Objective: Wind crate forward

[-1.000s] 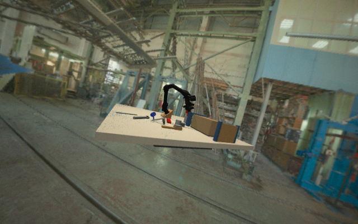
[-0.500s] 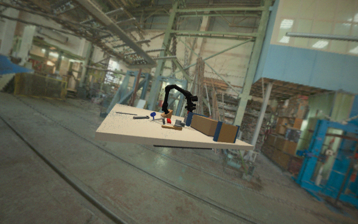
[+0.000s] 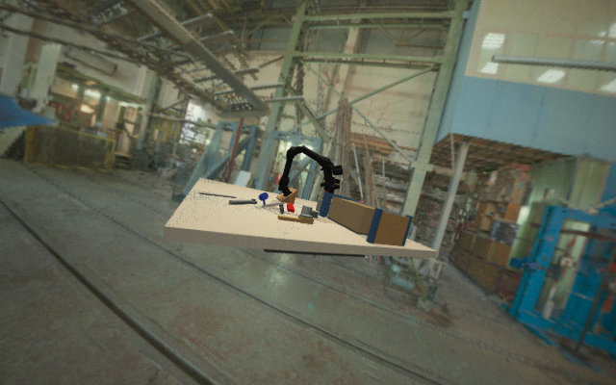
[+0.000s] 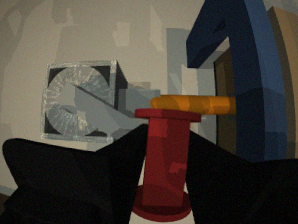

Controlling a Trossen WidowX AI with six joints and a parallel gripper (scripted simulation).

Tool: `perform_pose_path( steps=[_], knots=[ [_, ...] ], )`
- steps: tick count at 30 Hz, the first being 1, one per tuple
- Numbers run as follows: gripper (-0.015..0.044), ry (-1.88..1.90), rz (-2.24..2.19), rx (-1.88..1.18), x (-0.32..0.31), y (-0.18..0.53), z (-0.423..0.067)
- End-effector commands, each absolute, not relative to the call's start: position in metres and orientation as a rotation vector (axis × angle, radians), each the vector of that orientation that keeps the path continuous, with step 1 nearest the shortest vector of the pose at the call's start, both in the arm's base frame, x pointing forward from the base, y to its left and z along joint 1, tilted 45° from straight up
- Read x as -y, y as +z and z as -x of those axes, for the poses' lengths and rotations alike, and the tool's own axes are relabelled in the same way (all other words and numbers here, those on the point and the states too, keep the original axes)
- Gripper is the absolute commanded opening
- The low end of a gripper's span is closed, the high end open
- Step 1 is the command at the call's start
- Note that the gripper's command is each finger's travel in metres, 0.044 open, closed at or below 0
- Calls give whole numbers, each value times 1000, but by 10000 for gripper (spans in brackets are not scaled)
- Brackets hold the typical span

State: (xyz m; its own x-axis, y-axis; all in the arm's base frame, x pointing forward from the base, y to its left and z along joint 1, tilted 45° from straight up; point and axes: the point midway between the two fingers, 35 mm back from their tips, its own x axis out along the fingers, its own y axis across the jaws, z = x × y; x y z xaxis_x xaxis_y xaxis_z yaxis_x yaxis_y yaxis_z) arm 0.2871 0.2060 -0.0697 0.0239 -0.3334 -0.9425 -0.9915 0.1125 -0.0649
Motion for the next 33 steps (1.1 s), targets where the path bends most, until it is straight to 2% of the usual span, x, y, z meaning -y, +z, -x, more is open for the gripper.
perform_pose_path(
  steps=[1, 33],
  knots=[
    [0, 901, 1373, -1459, -212, -77, -292],
    [0, 902, 1371, -1456, -243, -106, -299]
  ],
)
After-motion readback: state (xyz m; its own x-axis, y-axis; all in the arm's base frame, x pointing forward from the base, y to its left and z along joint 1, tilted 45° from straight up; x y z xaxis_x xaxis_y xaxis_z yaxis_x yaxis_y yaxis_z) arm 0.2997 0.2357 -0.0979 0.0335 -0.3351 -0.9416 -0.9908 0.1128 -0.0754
